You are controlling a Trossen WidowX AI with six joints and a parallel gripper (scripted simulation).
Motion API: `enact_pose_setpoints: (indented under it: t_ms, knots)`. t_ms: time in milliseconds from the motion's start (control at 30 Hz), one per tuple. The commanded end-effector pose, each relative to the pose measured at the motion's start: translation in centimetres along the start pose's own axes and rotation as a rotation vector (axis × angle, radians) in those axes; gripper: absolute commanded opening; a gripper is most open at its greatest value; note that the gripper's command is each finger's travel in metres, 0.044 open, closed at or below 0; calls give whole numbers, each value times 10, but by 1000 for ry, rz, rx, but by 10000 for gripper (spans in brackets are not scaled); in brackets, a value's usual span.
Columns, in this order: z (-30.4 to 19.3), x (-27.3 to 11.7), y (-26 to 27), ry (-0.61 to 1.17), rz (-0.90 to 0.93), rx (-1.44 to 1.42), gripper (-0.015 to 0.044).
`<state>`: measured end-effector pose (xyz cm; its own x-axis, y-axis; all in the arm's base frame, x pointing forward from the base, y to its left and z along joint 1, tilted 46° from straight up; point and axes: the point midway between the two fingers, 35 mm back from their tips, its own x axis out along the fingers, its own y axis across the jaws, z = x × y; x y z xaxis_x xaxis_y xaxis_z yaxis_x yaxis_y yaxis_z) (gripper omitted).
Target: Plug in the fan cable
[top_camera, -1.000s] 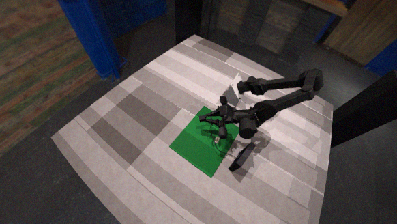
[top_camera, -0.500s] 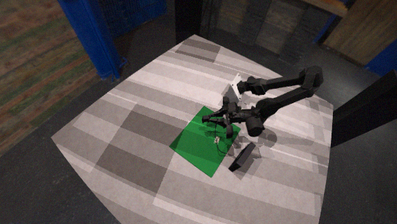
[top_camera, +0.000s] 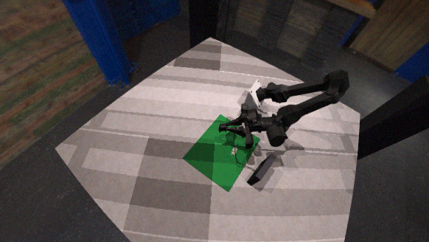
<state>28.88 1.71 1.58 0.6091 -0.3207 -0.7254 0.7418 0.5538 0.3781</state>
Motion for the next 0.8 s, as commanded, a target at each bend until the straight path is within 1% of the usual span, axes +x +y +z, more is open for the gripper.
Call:
enact_pose_setpoints:
  t_ms: [0, 367, 767]
  knots:
    - [1, 0, 1, 3, 1, -3, 0]
    - [5, -1, 0, -1, 0, 0, 0]
    - [-5, -2, 0, -3, -1, 3, 0]
